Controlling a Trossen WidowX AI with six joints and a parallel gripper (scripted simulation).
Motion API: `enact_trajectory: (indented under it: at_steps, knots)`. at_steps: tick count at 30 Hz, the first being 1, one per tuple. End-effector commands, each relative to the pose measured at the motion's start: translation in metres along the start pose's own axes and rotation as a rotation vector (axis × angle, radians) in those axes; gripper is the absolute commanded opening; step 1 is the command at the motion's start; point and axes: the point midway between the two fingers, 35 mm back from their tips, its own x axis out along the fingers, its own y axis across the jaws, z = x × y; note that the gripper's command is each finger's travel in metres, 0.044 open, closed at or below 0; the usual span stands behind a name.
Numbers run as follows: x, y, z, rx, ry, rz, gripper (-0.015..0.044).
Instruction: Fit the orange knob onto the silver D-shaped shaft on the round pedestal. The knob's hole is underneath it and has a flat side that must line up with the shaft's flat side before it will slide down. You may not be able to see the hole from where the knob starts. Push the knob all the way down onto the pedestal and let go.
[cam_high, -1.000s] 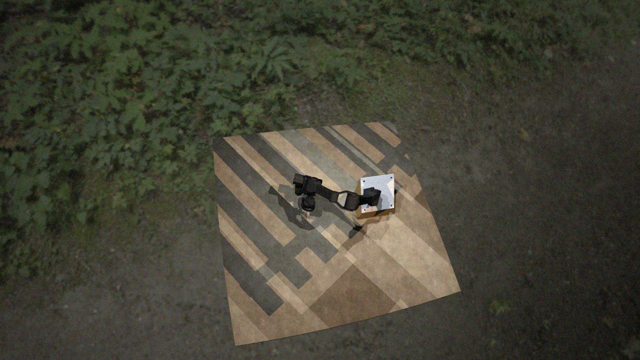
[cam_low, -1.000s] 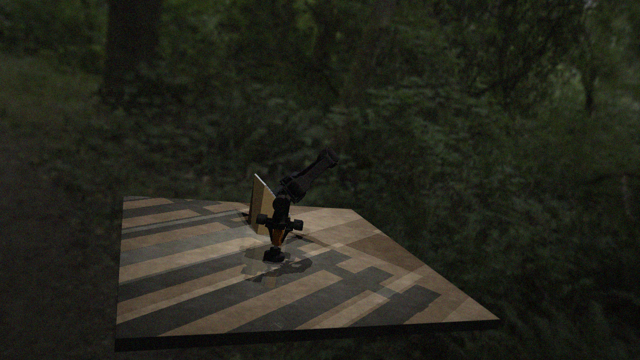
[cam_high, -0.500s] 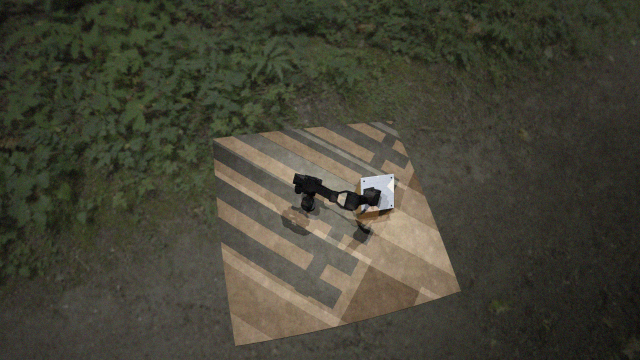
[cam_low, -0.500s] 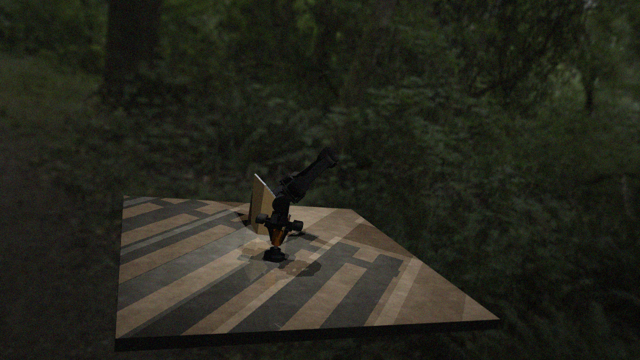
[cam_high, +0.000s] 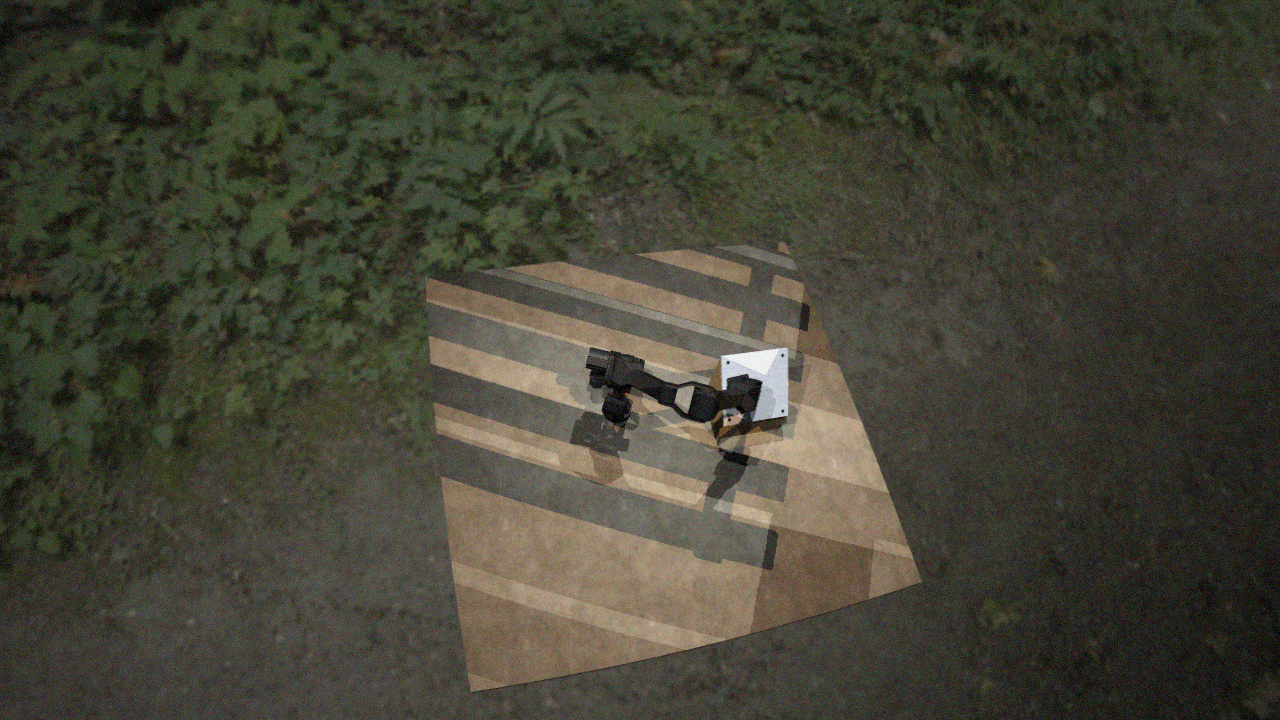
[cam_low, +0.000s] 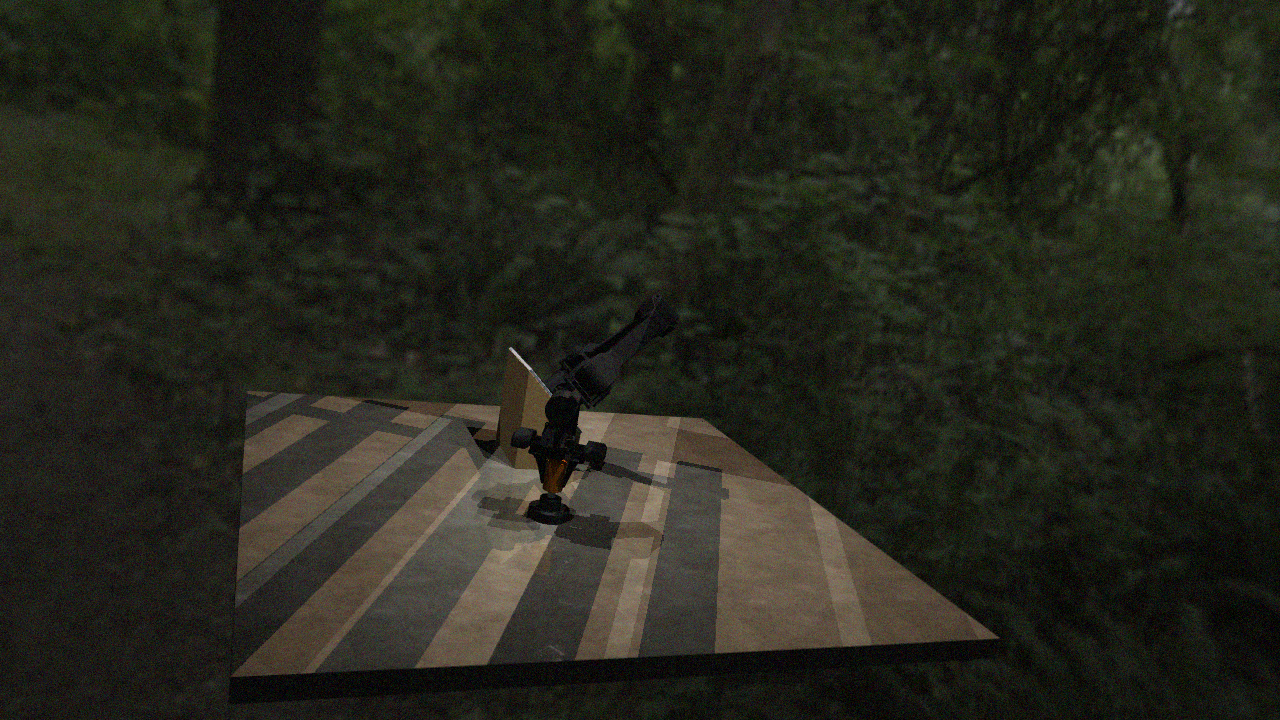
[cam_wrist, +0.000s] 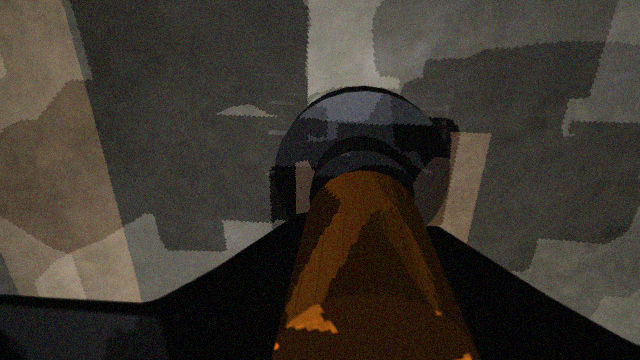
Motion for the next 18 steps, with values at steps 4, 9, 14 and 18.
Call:
enact_trajectory:
  at_steps: [4, 9, 14, 18]
  knots:
    - [-0.003, -0.0008, 0.0004, 0.001, -0.003, 0.001, 0.0]
    - [-0.0049, -0.0001, 0.0008, 0.026, -0.003, 0.001, 0.0]
    - [-0.0048, -0.0001, 0.0021, 0.2, -0.003, 0.001, 0.0]
    - [-0.0036, -0.0004, 0.0022, 0.21, -0.003, 0.001, 0.0]
